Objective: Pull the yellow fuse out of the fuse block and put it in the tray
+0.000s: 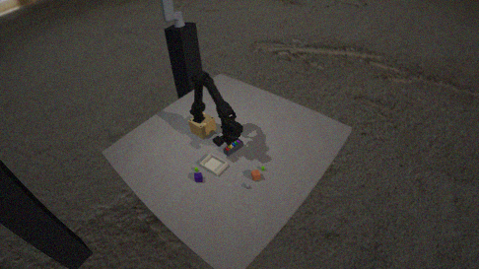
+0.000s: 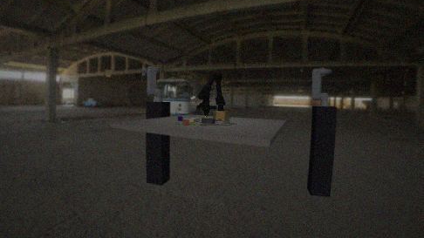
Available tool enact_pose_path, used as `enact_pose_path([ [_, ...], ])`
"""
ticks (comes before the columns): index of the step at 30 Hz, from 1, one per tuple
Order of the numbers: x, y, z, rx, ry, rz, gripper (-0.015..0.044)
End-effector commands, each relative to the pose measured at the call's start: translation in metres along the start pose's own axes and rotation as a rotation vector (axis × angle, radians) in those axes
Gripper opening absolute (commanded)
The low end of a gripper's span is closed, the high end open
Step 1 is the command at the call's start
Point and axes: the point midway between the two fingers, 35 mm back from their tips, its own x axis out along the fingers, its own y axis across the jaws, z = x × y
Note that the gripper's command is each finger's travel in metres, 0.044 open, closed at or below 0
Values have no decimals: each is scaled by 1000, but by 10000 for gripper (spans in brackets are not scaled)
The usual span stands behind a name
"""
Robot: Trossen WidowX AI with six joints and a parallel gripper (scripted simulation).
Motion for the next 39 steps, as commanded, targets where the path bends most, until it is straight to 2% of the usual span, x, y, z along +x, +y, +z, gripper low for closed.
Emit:
enact_pose_path([
  [1,-4,0,1,2,-5,2,0],
  [27,-17,0,0,3,-4,3,0],
  [39,-35,0,0,4,-4,3,0],
])
